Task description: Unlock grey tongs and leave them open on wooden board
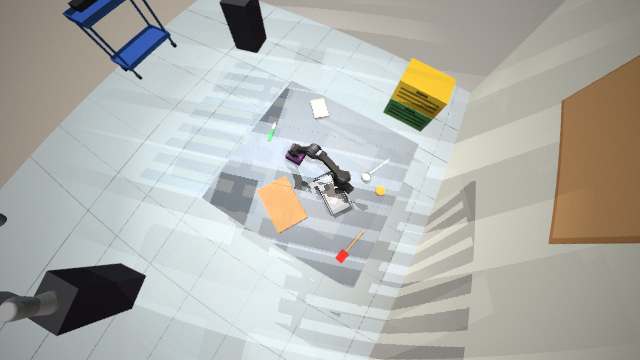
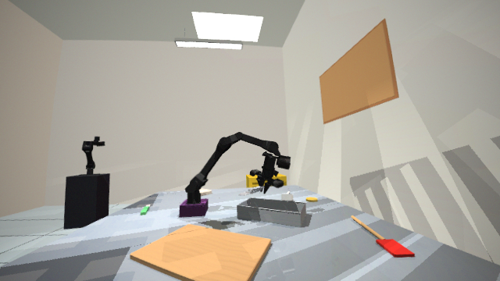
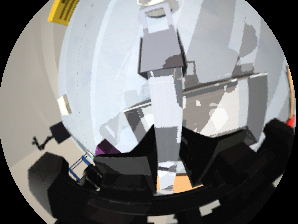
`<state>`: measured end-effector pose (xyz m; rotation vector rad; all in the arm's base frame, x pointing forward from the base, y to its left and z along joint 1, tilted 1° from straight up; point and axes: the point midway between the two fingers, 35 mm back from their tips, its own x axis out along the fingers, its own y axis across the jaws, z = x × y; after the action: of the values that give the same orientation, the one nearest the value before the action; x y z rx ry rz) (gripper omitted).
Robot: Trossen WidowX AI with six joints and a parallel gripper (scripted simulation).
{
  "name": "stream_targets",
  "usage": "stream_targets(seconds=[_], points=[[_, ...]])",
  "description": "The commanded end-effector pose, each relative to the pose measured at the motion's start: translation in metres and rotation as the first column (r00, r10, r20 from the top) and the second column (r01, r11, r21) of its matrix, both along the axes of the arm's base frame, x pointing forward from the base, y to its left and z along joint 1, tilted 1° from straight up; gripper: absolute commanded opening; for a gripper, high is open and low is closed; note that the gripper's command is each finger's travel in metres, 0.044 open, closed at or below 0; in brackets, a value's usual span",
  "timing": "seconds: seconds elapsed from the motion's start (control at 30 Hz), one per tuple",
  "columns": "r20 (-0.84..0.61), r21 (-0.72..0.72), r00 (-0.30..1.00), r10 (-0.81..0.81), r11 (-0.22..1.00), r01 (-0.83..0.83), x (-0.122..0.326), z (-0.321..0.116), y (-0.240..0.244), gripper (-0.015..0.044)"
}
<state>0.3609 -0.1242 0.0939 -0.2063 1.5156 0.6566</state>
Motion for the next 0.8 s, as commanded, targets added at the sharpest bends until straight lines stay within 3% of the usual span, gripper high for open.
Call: stream_targets(seconds=[0.0, 0.43, 0.77], points=[[0.049, -0.073, 0.997, 0.054, 0.996, -0.05, 0.0007, 0.0058, -0.0003, -0.015], [0.126, -0.28, 0.969, 0.21, 0.945, -0.169, 0.002, 0.0053, -0.0002, -0.015], [0.115, -0.273, 0.973, 0.199, 0.949, -0.161, 0.0006, 0.0007, -0.0024, -0.015]])
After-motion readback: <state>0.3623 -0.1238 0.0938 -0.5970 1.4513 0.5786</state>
